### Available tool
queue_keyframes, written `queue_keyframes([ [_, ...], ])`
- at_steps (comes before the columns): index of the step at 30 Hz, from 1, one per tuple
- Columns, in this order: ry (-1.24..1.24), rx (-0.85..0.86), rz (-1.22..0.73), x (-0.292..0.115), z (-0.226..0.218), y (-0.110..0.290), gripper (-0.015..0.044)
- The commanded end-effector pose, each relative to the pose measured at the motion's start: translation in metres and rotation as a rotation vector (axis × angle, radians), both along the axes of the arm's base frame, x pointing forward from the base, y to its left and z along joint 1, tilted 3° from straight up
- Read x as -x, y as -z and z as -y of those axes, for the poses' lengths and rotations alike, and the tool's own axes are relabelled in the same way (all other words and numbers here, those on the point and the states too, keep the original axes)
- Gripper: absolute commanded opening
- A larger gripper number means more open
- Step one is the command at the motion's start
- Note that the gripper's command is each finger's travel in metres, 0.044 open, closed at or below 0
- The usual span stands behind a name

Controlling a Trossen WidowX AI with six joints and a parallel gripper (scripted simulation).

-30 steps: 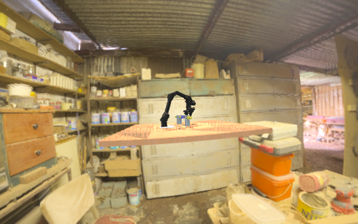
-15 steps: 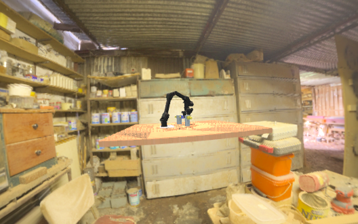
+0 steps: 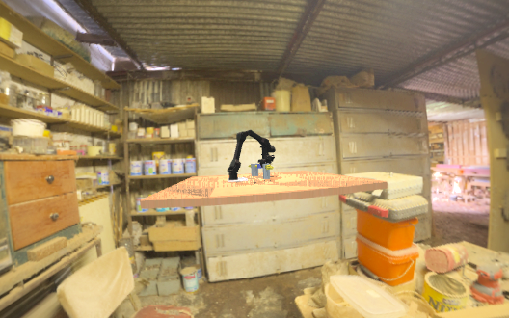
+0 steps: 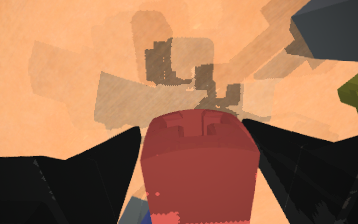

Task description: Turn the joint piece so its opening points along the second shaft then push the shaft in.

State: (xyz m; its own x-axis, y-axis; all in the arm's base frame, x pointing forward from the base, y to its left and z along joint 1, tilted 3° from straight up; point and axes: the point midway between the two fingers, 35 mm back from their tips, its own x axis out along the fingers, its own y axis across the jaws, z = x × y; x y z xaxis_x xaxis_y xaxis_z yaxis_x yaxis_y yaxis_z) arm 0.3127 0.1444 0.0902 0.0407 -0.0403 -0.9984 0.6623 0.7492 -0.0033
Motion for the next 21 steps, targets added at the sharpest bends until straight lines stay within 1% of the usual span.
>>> queue_keyframes([
  [1, 0.003, 0.001, 0.001, -0.0004, 0.0003, 0.0012, 0.0256],
  [4, 0.003, 0.001, 0.001, -0.0004, 0.0003, 0.0012, 0.0182],
  [21, 0.003, 0.001, 0.001, -0.0004, 0.0003, 0.0012, 0.0182],
])
